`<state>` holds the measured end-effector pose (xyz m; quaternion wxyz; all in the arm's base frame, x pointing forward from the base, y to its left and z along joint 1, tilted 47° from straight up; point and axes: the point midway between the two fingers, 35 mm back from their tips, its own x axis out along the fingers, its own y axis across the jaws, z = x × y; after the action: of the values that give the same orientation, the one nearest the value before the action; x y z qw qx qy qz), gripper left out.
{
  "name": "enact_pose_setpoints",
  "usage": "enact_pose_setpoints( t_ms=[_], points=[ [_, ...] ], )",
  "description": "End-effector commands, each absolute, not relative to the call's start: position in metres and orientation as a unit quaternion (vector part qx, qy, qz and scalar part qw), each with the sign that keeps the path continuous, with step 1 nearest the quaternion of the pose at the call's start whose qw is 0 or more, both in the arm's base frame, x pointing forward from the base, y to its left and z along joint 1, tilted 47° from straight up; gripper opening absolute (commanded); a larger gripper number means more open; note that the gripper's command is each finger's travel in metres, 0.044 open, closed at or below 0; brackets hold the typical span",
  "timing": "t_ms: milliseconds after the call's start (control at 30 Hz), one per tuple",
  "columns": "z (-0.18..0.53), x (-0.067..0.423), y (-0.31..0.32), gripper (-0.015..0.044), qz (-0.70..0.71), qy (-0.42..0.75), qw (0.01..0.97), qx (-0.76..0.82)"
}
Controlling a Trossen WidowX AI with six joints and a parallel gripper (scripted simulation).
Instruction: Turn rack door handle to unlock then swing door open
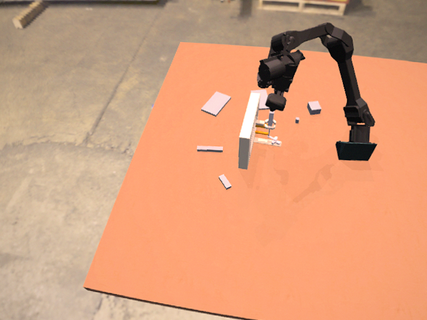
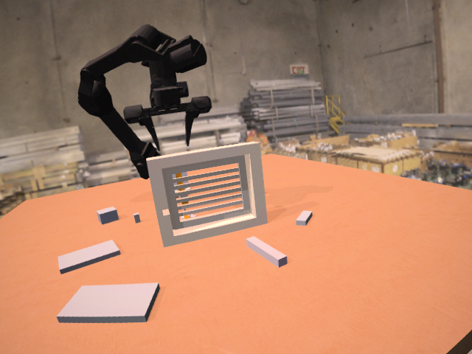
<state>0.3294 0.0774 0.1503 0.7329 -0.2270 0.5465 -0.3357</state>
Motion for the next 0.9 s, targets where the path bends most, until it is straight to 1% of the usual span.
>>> enact_pose_setpoints(
  t_ms=[0,867],
  points=[
    [0.145,0.332,0.074,0.0297,-0.337,0.554,0.727,-0.228],
    [0.117,0.336,0.042,0.0297,-0.339,0.601,0.689,-0.22]
  ],
)
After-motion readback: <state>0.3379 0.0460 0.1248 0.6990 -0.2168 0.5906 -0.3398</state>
